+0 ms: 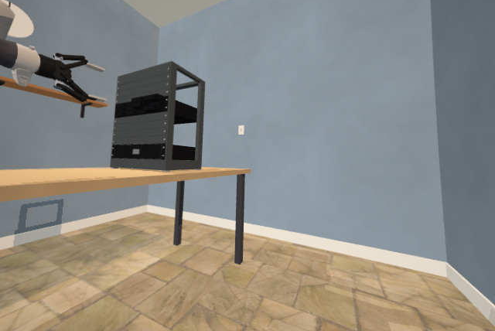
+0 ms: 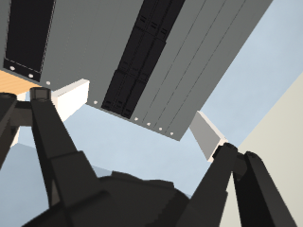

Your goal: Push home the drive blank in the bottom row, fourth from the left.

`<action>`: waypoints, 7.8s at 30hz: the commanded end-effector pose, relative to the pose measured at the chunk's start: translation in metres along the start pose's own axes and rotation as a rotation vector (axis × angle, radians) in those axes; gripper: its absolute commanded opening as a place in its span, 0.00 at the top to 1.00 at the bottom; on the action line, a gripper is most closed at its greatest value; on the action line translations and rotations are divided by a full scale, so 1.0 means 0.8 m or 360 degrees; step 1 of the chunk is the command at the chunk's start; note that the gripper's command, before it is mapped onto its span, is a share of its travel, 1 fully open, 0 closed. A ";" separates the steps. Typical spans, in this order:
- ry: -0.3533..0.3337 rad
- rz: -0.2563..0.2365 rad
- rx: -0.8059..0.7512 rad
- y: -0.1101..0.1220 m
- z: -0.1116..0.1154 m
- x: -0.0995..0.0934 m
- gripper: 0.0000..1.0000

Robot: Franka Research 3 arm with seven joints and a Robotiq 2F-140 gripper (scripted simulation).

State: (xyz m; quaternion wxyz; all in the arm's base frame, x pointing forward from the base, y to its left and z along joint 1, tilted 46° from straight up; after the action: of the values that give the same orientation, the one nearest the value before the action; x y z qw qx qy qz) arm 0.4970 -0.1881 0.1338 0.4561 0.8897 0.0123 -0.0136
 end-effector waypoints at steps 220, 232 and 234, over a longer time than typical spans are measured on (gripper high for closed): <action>-0.0041 -0.0044 0.0272 -0.040 0.083 0.124 1.00; -0.0041 -0.0044 0.0272 -0.040 0.083 0.124 1.00; -0.0041 -0.0044 0.0272 -0.040 0.083 0.124 1.00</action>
State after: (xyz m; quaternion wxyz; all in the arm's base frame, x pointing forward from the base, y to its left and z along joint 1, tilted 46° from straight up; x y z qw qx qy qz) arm 0.5936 -0.2233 0.0671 0.3811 0.9239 0.0172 -0.0305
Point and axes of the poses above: the point where the finger pads meet when closed, its own x axis out along the fingers, its own y axis across the jaws, z = x × y, the point moved 1 cm from there along -x, back along the fingers
